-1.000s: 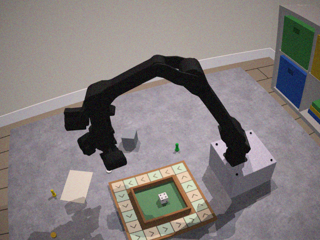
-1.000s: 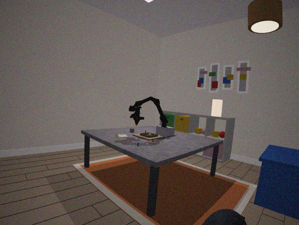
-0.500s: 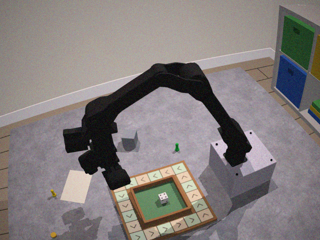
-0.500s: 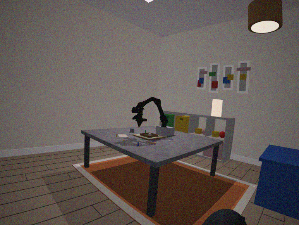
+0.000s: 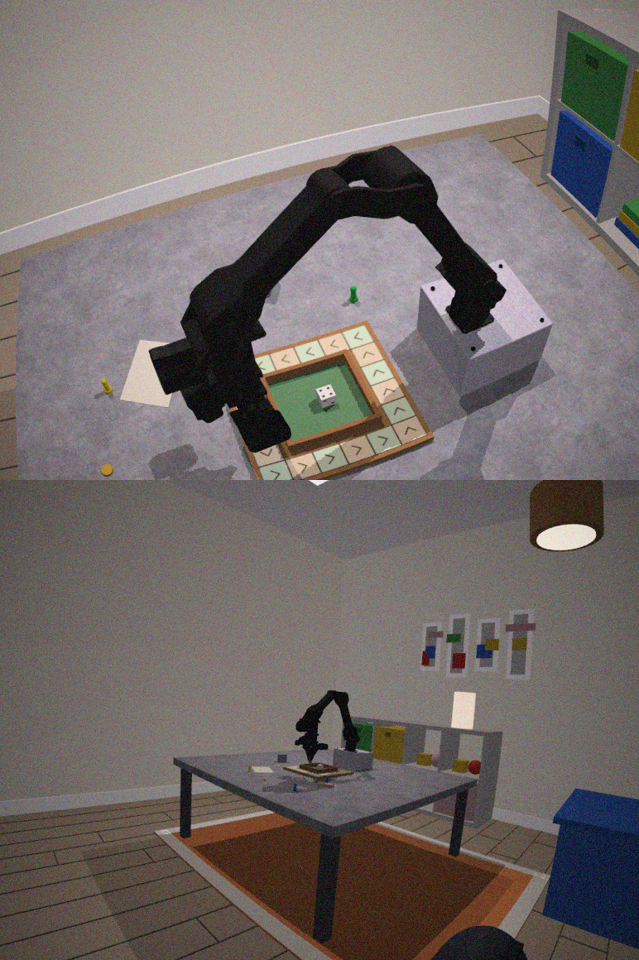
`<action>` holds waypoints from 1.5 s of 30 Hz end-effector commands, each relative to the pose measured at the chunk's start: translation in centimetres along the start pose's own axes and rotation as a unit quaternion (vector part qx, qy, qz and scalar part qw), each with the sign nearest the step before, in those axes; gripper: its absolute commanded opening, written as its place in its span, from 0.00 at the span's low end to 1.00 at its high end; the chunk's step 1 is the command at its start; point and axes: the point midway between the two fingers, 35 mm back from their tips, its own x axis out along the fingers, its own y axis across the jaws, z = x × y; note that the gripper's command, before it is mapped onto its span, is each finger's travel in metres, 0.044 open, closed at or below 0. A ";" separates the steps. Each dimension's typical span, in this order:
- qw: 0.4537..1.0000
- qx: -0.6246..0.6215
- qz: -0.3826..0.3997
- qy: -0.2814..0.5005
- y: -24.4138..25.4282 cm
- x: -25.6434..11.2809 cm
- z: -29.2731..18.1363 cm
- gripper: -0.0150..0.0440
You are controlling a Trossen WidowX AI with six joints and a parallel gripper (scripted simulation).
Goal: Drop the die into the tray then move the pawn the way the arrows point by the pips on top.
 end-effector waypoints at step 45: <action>1.000 0.003 0.003 0.002 2.1 0.8 -0.3 0.97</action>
